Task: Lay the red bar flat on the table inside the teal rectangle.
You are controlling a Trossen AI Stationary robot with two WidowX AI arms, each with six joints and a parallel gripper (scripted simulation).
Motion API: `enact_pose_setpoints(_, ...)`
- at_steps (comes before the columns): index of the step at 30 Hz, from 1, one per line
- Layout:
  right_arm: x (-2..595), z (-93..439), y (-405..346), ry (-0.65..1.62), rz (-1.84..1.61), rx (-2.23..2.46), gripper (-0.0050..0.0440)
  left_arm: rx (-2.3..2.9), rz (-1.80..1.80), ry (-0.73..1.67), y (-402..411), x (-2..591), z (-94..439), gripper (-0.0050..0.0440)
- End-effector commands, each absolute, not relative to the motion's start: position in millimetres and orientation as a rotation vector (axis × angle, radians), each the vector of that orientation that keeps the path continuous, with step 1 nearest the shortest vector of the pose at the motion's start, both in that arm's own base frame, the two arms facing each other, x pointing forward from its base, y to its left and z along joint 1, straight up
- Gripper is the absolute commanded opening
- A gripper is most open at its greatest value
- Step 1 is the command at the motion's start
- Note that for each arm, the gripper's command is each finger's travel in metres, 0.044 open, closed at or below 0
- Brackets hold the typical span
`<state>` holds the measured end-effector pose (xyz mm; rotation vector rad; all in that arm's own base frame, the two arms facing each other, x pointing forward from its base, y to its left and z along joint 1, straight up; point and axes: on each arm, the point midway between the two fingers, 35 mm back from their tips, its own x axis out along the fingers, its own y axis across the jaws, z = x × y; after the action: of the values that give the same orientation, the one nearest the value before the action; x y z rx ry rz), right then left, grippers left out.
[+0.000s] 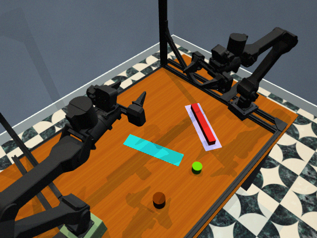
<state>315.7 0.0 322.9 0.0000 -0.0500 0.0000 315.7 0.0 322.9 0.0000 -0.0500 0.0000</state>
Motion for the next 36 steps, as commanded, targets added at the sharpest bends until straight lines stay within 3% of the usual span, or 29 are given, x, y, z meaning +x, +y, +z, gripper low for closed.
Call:
enact_pose_setpoints(1, 316, 323, 0, -0.050, 0.000, 0.000, 0.0440, 0.000, 0.000, -0.050, 0, 316, 323, 0.0440)
enact_pose_setpoints(22, 316, 323, 0, -0.050, 0.000, 0.000, 0.0440, -0.031, -0.004, -0.015, -1, 319, 315, 0.0440)
enact_pose_setpoints(36, 316, 323, 0, -0.050, 0.000, 0.000, 0.0440, -0.583, 0.141, 0.666, -24, 326, 170, 0.0440)
